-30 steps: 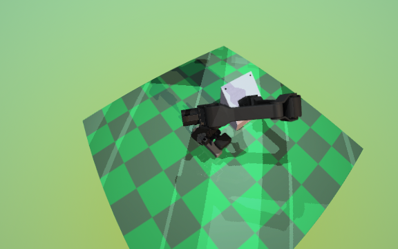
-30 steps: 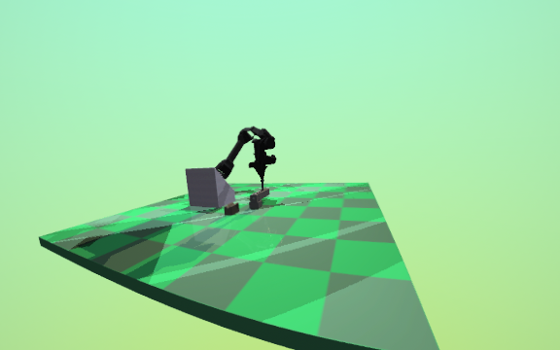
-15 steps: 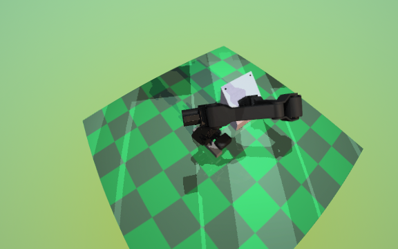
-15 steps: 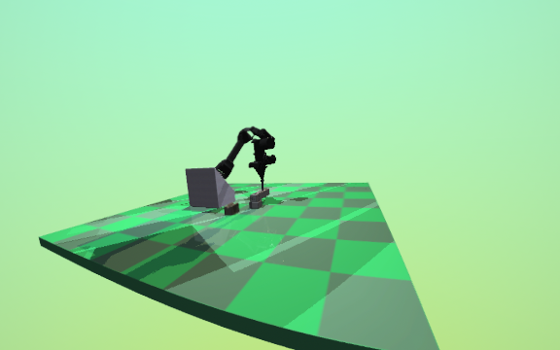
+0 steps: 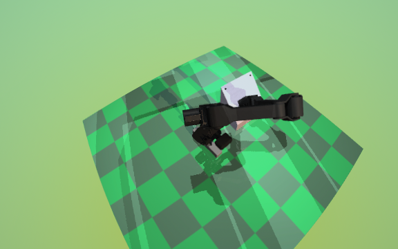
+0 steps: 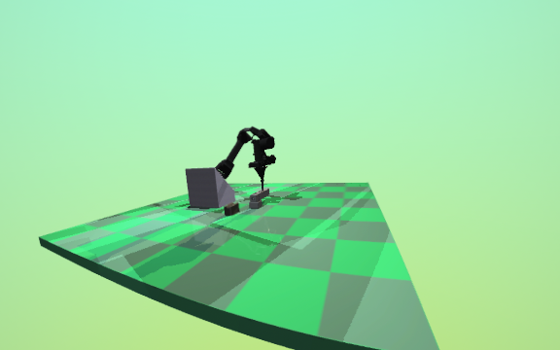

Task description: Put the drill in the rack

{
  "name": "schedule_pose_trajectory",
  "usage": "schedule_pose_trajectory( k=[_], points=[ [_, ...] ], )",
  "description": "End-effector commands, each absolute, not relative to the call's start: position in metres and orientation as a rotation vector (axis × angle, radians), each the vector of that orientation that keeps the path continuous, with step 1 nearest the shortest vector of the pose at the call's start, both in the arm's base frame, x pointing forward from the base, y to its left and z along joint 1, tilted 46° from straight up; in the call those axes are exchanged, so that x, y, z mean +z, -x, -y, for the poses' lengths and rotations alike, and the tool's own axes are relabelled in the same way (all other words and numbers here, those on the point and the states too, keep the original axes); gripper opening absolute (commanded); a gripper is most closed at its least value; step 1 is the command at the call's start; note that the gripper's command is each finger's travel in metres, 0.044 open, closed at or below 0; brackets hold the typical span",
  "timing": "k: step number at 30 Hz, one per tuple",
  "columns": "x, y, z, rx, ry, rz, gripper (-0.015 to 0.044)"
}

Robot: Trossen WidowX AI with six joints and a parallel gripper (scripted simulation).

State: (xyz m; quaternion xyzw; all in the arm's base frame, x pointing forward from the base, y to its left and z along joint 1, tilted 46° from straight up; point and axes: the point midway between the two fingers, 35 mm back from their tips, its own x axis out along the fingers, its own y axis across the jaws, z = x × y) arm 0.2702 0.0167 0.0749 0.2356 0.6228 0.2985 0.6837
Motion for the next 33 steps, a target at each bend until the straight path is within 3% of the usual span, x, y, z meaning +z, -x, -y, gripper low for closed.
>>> schedule_pose_trajectory(
  k=[1,26,33],
  points=[
    [0.065,-0.264,-0.028,0.693,-0.532,-1.434,0.0000],
    [0.056,-0.263,-0.039,0.694,-0.533,-1.433,0.0000],
    [0.089,-0.270,-0.001,0.688,-0.529,-1.435,0.0184]
  ],
)
